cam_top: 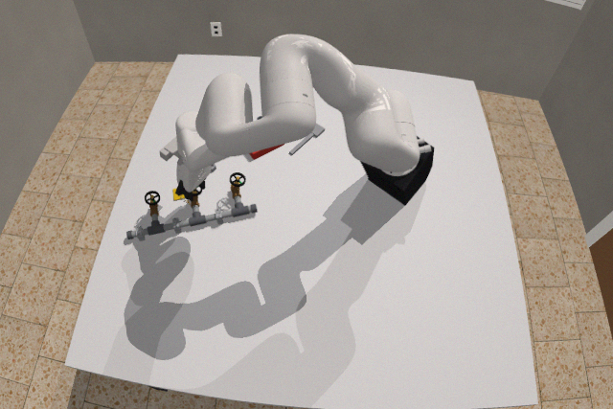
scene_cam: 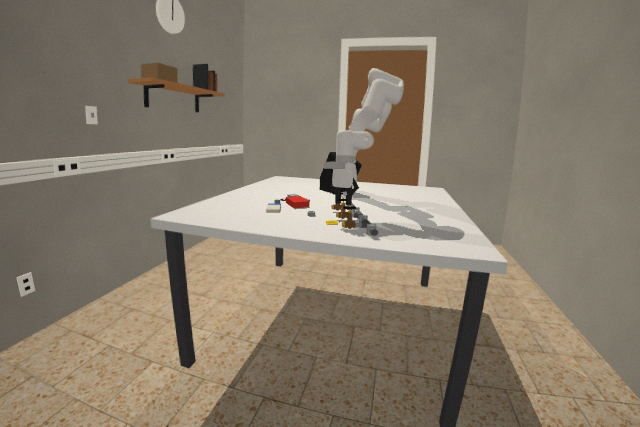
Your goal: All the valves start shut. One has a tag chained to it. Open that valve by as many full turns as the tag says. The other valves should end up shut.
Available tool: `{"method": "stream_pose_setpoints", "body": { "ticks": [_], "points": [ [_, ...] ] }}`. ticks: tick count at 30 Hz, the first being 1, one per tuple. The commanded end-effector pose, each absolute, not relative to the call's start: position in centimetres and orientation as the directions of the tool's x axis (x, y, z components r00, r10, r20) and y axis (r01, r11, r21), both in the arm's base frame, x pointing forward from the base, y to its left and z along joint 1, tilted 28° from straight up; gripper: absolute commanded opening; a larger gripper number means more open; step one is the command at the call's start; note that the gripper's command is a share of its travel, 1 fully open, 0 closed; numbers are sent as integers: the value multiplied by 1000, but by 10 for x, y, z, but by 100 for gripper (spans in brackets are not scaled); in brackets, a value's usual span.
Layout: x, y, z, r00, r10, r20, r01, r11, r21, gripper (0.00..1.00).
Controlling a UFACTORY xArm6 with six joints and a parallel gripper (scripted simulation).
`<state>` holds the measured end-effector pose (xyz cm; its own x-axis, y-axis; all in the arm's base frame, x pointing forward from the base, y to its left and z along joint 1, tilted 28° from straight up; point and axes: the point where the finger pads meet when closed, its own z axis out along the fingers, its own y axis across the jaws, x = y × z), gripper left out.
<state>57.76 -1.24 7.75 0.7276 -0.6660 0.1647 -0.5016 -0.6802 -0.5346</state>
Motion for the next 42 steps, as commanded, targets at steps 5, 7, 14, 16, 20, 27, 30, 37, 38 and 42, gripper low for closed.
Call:
{"method": "stream_pose_setpoints", "body": {
  "ticks": [5,7,14,16,20,27,30,37,38,42],
  "points": [
    [579,-13,79,854,-332,400,-140,-887,-439,0],
    [579,-13,79,866,-243,438,-58,-917,-395,0],
    [579,-13,79,832,116,543,261,-945,-199,0],
    [579,-13,79,800,217,559,347,-927,-138,0],
    [579,-13,79,715,389,581,496,-868,-29,0],
    [579,-13,79,524,643,558,695,-702,156,0],
    [579,-13,79,409,740,534,766,-597,240,0],
    [579,-13,79,238,837,494,828,-440,348,0],
    [579,-13,79,224,844,488,832,-427,356,0],
    [579,-13,79,188,861,472,840,-390,376,0]
  ]
}}
